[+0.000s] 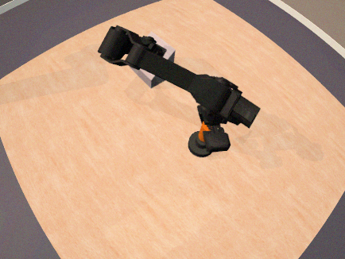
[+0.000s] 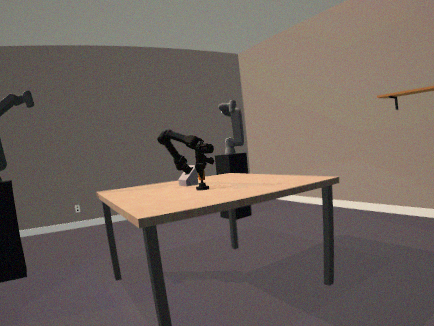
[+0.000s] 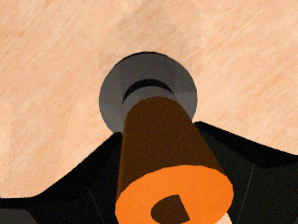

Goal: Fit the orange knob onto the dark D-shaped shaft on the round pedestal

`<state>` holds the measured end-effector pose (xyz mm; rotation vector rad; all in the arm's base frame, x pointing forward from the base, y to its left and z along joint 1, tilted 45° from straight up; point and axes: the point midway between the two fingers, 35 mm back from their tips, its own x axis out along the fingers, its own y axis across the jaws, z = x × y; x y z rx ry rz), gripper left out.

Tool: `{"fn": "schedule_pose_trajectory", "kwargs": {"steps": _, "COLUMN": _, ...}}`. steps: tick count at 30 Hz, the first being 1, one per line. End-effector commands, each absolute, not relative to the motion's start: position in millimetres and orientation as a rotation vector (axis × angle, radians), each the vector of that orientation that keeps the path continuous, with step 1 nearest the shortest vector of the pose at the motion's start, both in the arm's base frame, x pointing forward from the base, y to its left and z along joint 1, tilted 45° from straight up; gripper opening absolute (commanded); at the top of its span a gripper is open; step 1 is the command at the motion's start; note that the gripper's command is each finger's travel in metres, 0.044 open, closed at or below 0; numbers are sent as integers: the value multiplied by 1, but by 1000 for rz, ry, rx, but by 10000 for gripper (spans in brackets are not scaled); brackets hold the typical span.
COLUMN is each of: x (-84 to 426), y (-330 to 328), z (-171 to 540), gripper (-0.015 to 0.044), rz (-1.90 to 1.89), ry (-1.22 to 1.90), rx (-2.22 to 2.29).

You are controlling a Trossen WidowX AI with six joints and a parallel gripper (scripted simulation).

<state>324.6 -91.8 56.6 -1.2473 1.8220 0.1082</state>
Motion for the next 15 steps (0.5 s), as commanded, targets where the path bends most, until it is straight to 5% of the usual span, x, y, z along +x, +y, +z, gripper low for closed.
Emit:
{"fn": "schedule_pose_trajectory", "kwargs": {"steps": 1, "x": 329, "y": -93, "z": 60, "gripper": 0, "rz": 103, "ry": 1813, "rx": -1246}}
{"fn": "schedule_pose_trajectory", "kwargs": {"steps": 15, "x": 326, "y": -94, "z": 58, "gripper": 0, "rz": 103, "ry": 1813, "rx": -1246}}
